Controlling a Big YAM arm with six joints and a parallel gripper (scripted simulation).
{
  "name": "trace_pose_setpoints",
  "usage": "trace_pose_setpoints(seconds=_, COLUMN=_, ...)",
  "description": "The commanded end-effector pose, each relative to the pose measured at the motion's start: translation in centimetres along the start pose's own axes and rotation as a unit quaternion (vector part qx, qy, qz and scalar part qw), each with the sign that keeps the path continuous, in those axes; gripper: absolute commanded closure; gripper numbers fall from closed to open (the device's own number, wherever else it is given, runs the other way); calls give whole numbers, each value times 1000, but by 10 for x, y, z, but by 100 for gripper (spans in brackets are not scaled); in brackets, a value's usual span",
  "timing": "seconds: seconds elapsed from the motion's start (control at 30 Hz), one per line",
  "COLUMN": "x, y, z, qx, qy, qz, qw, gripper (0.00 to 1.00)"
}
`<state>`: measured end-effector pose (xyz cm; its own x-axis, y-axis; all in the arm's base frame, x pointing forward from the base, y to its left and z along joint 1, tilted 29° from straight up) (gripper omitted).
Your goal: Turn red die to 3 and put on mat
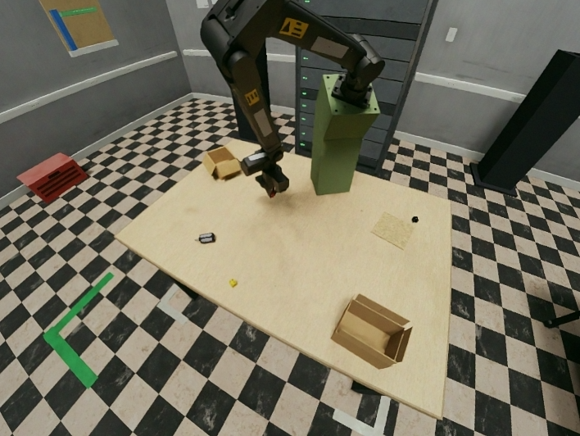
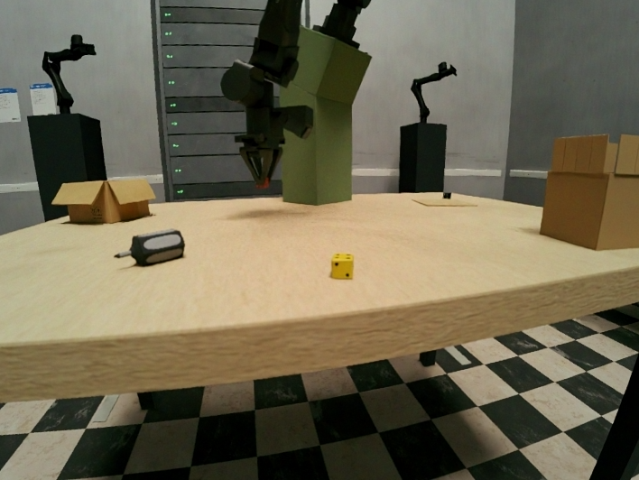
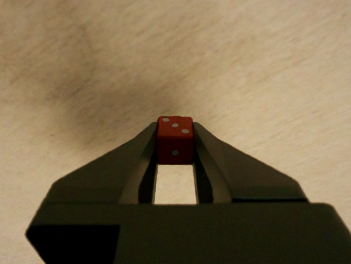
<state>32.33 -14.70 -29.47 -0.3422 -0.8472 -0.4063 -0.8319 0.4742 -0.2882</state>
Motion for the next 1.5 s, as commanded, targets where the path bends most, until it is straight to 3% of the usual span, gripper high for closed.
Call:
trace_pose_setpoints(seconds=0.0, x=4, y=6, z=-25, qx=-6, qy=1, qz=-2, qw=1000, gripper=85)
trace_pose_setpoints(seconds=0.2, x=4, y=5, z=-44, qx=-6, qy=2, qz=-3, qw=1000, gripper=85)
trace_pose_setpoints(seconds=0.37, x=4, y=15, z=-35, qx=-18, qy=-1, qz=-1, qw=1000, gripper=85)
trace_pose_setpoints(seconds=0.57, x=3, y=6, z=-39, qx=-10, qy=0, qz=-6, qw=1000, gripper=85)
trace_pose_setpoints(seconds=0.77, x=-14, y=14, z=-37, qx=-9, qy=0, qz=-32, qw=999, gripper=85)
trace_pose_setpoints(seconds=0.97, x=-53, y=47, z=-38, qx=-16, qy=0, qz=-75, qw=997, gripper=85)
trace_pose_setpoints(seconds=1.03, x=-53, y=47, z=-38, qx=-16, qy=0, qz=-75, qw=997, gripper=85)
trace_pose_setpoints(seconds=1.23, x=-108, y=92, z=-42, qx=-26, qy=1, qz=-155, qw=988, gripper=85)
trace_pose_setpoints(seconds=1.47, x=-172, y=136, z=-48, qx=-29, qy=7, qz=-258, qw=966, gripper=85)
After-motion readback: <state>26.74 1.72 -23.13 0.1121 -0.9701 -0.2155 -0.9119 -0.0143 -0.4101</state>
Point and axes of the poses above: the point where the finger pads meet when closed, its own z axis out along the fingers, its own y axis across the jaws, x = y × z, the point moved 1 cm from there along -z, back along the fingers, and after that the axes turned 11 degrees about -z, right-handed, at the moved point
